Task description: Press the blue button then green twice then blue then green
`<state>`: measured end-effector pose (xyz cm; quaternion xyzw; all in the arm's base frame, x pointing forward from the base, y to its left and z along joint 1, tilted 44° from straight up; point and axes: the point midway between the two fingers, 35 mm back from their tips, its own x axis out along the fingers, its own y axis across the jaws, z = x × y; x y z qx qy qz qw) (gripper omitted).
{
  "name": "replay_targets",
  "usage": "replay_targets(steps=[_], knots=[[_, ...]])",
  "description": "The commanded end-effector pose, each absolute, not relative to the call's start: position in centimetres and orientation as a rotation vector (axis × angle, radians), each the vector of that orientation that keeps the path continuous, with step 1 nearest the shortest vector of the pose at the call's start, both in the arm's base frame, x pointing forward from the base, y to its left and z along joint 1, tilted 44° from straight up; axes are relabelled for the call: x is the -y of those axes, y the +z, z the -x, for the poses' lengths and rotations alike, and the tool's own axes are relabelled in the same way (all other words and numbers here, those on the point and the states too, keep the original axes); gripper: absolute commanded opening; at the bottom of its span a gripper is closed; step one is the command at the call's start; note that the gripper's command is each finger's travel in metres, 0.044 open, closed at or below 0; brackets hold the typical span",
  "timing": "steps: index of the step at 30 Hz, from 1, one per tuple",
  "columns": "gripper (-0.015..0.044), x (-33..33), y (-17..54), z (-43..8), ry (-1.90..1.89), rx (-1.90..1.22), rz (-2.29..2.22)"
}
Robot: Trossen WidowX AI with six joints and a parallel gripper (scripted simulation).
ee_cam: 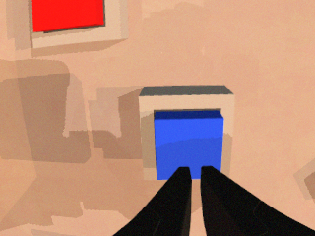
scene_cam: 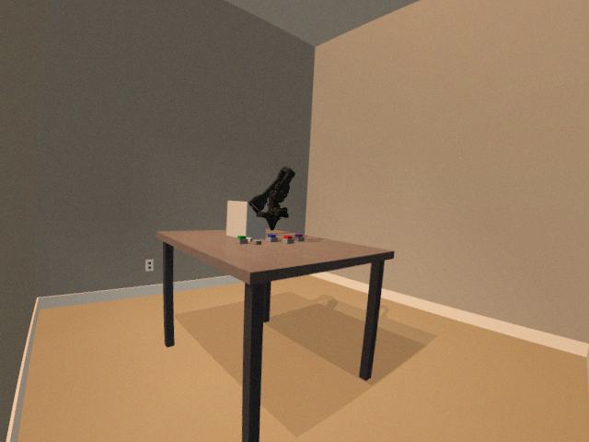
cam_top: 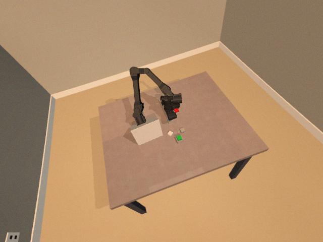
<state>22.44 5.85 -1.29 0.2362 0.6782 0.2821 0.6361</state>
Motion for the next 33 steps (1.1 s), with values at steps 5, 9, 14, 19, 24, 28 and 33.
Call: replay_targets(steps=[5,9,14,19,24,28,33], knots=[[0.002,-6.7,-2.1,-22.3,0.643,-1.551,-0.548],[0.002,-7.1,-2.6,-22.3,0.643,-1.551,-0.548],[0.002,-7.7,-3.2,-22.2,0.644,-1.551,-0.549],[0.002,-8.1,-3.6,-22.1,0.644,-1.551,-0.549],[0.002,-8.1,-3.6,-22.1,0.644,-1.551,-0.549],[0.002,-8.1,-3.6,-22.1,0.644,-1.551,-0.549],[0.002,-8.1,-3.6,-22.1,0.644,-1.551,-0.549]])
